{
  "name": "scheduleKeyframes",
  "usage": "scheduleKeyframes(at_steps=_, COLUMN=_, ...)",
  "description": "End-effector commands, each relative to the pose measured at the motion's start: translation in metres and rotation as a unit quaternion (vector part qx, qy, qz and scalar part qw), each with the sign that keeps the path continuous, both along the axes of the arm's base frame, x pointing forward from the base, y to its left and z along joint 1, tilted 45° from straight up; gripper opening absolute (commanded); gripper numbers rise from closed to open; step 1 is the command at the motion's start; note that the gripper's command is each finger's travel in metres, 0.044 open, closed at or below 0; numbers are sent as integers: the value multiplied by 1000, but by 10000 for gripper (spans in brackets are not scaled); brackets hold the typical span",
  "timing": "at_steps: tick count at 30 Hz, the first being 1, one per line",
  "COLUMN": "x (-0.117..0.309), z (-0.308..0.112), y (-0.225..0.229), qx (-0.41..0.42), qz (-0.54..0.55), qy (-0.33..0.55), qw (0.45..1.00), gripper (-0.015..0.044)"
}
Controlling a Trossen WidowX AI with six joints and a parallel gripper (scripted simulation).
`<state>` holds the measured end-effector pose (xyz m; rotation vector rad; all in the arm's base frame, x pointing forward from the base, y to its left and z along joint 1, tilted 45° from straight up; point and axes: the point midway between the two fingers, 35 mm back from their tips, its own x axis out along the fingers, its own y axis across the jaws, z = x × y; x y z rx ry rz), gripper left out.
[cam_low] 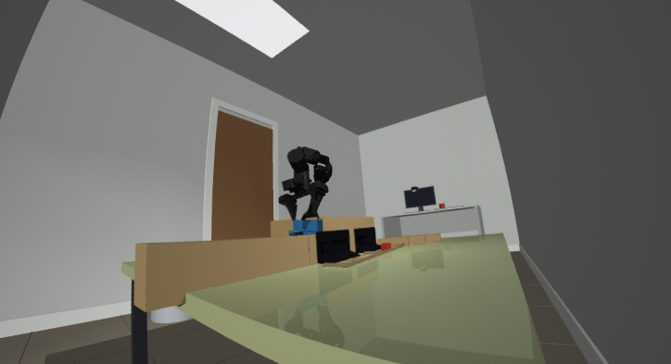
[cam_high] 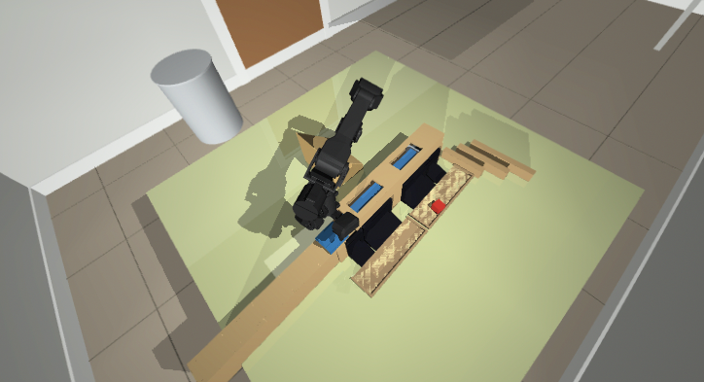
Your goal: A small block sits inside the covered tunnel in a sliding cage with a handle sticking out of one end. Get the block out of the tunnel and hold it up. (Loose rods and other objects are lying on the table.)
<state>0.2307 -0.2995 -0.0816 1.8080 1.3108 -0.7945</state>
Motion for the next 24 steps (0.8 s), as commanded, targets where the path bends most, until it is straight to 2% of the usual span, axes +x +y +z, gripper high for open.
scheduleKeyframes(at_steps=1, x=2, z=-5, y=1, qx=7, qz=-1, qy=1, qw=1000, gripper=440)
scheduleKeyframes(at_steps=24, x=6, z=-31, y=26, qx=8, qz=-1, qy=1, qw=1000, gripper=440)
